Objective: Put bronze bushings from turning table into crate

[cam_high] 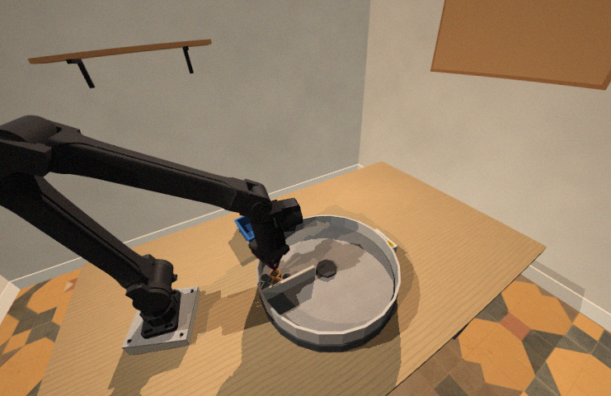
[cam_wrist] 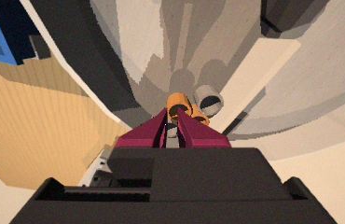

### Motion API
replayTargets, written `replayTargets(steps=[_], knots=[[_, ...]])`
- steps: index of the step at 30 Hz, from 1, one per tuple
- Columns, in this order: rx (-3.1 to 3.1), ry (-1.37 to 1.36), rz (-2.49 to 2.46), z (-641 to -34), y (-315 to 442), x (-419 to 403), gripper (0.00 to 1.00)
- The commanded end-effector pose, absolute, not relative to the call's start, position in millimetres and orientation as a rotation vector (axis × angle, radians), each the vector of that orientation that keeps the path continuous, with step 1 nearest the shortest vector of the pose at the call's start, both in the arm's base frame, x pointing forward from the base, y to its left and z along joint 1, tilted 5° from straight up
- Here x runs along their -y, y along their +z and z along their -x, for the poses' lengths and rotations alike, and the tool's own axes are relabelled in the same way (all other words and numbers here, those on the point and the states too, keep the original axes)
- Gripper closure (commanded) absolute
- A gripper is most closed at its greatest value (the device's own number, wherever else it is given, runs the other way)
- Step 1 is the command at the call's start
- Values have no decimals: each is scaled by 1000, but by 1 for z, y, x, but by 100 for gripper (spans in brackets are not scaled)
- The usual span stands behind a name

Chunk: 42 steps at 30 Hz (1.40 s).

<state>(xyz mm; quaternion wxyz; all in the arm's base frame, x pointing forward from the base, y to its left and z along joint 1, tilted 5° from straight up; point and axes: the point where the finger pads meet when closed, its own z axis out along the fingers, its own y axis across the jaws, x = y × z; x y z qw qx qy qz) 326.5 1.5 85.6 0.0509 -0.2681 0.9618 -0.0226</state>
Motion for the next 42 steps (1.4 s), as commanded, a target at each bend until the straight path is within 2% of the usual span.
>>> replayTargets(steps=[1, 42], knots=[[-2936, -62, 821, -324, 79, 2, 88], [-2923, -67, 818, -318, 78, 2, 88]])
